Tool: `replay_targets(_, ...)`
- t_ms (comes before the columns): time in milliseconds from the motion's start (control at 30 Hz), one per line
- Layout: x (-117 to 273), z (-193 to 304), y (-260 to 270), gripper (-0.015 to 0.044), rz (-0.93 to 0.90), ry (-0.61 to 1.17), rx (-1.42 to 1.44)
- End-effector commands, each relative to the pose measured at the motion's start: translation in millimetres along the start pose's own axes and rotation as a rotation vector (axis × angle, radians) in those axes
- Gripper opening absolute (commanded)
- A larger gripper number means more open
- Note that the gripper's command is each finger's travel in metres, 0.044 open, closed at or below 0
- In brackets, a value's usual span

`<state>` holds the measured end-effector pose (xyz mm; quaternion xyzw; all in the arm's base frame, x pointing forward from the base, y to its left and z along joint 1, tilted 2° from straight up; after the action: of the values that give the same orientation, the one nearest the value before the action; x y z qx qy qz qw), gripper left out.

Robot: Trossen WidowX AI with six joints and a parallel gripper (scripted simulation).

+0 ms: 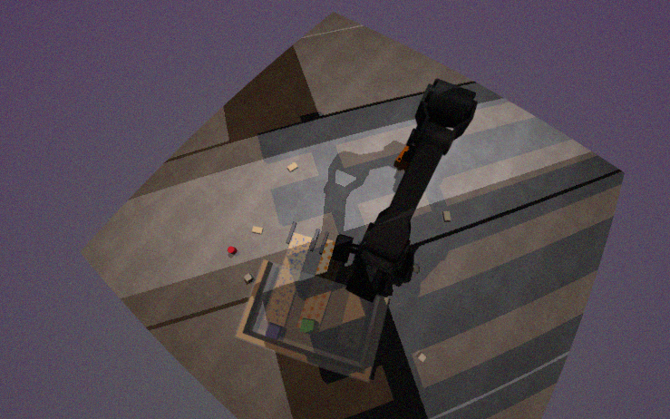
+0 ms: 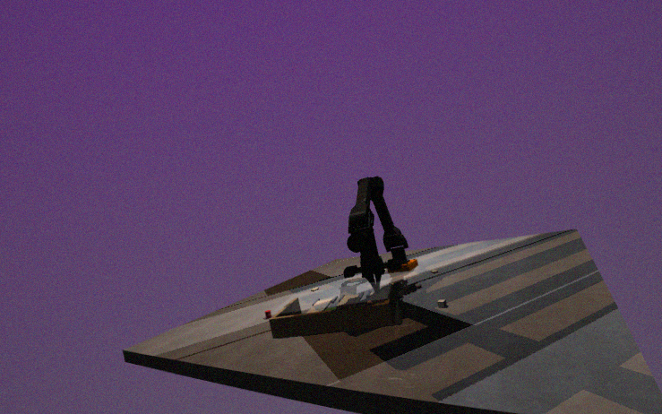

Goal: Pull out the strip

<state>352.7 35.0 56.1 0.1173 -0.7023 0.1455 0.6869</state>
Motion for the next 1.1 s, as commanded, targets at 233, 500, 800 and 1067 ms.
replay_targets(233,-4.4,19.4,1.5,0.0,-0.006,0.013,0.003)
replay_targets(500,-4.8,31.0,2.5,0.0,-0.006,0.014,0.003)
replay_targets(800,-5.4,44.8,3.8,0.0,-0.006,0.016,0.003)
replay_targets(1067,-5.8,57.0,4.9,0.0,-0.006,0.017,0.003)
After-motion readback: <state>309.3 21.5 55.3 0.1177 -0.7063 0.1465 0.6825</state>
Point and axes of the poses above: the point midway between the two fingers, 35 mm back from their tips, its own x axis back along the fingers, its own y axis across the jaws, z = x × y, the point moved 4 cm from there along x, back along the fingers, and after that the axes turned 4 degrees about x, right-handed, at the moved point
